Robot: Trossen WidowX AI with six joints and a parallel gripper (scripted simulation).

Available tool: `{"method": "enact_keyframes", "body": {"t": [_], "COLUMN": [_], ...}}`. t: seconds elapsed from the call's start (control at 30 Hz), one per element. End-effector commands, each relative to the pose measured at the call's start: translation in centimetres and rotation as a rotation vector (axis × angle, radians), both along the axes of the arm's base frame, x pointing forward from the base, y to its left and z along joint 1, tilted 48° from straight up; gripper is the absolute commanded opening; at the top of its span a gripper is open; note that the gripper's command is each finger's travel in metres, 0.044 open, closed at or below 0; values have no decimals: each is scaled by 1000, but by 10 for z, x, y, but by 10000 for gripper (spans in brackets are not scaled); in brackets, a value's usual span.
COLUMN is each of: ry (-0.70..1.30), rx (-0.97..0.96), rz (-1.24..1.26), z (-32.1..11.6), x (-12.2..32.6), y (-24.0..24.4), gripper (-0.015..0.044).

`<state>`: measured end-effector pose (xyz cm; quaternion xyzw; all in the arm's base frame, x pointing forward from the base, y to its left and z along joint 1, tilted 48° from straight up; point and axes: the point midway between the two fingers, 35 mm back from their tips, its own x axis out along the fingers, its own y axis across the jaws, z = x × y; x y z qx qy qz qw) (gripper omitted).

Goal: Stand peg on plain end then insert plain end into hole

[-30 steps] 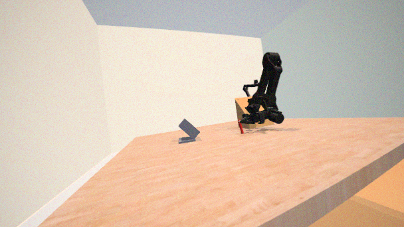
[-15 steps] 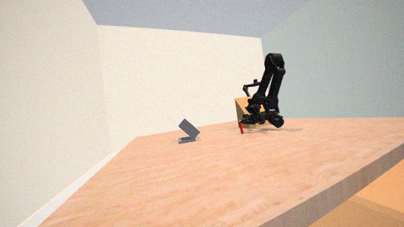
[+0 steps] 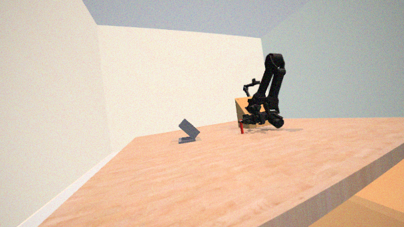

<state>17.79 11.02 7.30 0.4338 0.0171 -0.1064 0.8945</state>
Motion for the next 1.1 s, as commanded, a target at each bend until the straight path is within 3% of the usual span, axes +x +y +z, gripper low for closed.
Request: {"method": "enact_keyframes", "body": {"t": [0.0, 0.7, 1.07], "ry": [0, 0, 0], "rx": [0, 0, 0], "rz": [0, 0, 0], "z": [0, 0, 0], "x": [0, 0, 0], "y": [0, 0, 0], "gripper": [130, 130, 419]}}
